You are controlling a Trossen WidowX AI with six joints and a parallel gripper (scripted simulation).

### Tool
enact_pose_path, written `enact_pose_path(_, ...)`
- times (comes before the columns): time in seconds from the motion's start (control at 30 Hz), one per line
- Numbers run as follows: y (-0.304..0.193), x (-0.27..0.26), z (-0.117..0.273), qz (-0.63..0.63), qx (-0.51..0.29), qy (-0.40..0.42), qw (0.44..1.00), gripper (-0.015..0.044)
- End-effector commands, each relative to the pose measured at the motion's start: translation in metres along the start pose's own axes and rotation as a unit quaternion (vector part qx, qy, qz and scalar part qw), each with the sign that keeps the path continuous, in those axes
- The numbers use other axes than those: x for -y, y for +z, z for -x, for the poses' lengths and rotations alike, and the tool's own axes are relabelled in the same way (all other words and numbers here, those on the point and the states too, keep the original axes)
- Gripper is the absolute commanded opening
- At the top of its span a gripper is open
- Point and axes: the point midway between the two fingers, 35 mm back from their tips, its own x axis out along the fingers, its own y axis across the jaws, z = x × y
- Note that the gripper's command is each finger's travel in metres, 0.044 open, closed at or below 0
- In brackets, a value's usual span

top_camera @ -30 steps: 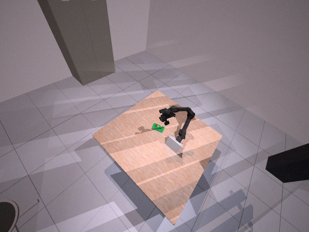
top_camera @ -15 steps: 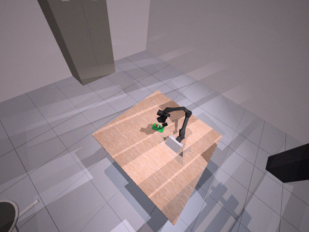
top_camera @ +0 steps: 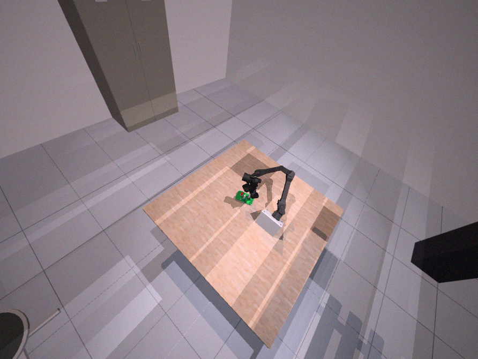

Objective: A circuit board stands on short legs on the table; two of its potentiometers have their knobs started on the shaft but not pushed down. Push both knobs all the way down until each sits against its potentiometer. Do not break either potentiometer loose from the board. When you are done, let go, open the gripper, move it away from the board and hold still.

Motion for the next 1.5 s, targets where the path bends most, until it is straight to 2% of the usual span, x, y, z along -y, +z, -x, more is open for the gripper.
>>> enact_pose_path(0.0, 0.000, 0.000, -0.003, 0.003, -0.002, -0.002, 1.000, 0.0000)
enact_pose_path(0.47, -0.001, 0.000, -0.023, 0.003, -0.002, -0.002, 1.000, 0.0000)
enact_pose_path(1.47, -0.001, 0.000, -0.028, 0.003, -0.002, -0.002, 1.000, 0.0000)
